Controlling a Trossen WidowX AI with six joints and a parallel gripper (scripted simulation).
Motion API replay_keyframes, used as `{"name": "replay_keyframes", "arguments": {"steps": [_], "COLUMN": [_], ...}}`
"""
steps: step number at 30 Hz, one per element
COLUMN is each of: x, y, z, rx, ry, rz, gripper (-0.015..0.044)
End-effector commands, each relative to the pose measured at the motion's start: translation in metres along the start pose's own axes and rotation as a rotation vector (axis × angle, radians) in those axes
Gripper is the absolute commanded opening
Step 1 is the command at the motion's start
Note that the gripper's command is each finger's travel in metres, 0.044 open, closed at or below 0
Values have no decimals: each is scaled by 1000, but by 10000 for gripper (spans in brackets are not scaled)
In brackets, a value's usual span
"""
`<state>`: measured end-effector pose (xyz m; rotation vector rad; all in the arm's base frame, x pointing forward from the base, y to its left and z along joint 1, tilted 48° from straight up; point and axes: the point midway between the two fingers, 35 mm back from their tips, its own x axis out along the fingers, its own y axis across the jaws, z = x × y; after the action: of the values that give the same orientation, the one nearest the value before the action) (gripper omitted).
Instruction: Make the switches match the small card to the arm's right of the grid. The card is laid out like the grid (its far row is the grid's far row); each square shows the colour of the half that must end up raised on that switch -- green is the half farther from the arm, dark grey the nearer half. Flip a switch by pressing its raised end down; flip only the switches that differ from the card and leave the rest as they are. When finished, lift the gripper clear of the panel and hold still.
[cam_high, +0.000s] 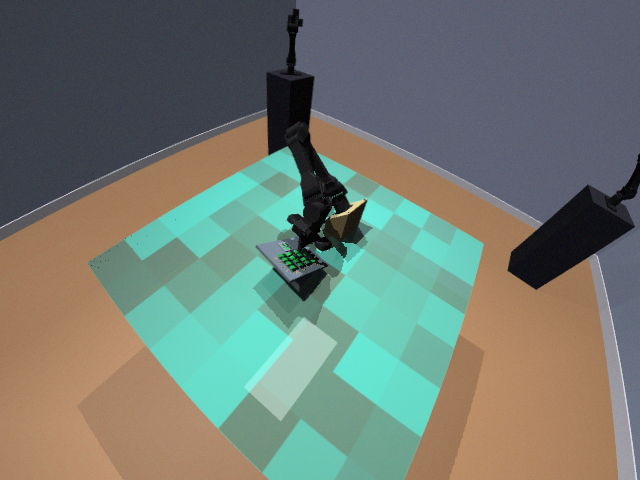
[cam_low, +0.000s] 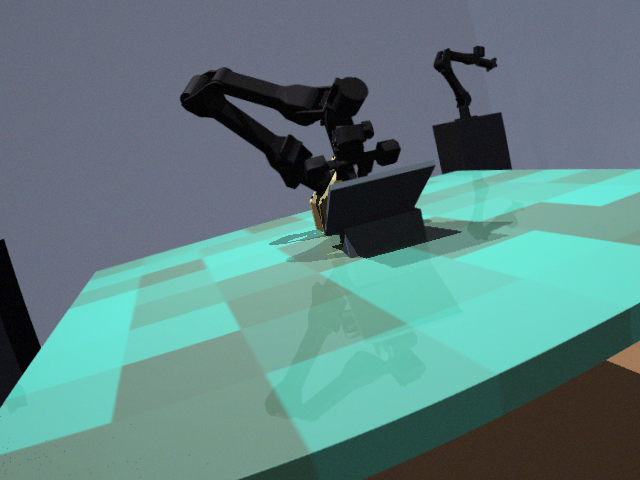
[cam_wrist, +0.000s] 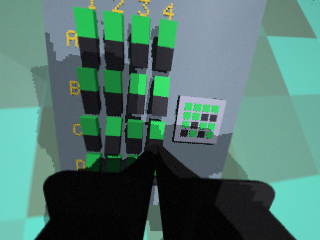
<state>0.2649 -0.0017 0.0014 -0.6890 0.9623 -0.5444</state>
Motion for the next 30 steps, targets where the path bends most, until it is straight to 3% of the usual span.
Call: {"name": "replay_keyframes", "arguments": {"steps": [1,30], "x": [1,5], "y": [0,0], "z": [-1,-2], "rx": [-6,-6], "ry": [2,2], "rz": [3,2], "gripper": [0,0]}}
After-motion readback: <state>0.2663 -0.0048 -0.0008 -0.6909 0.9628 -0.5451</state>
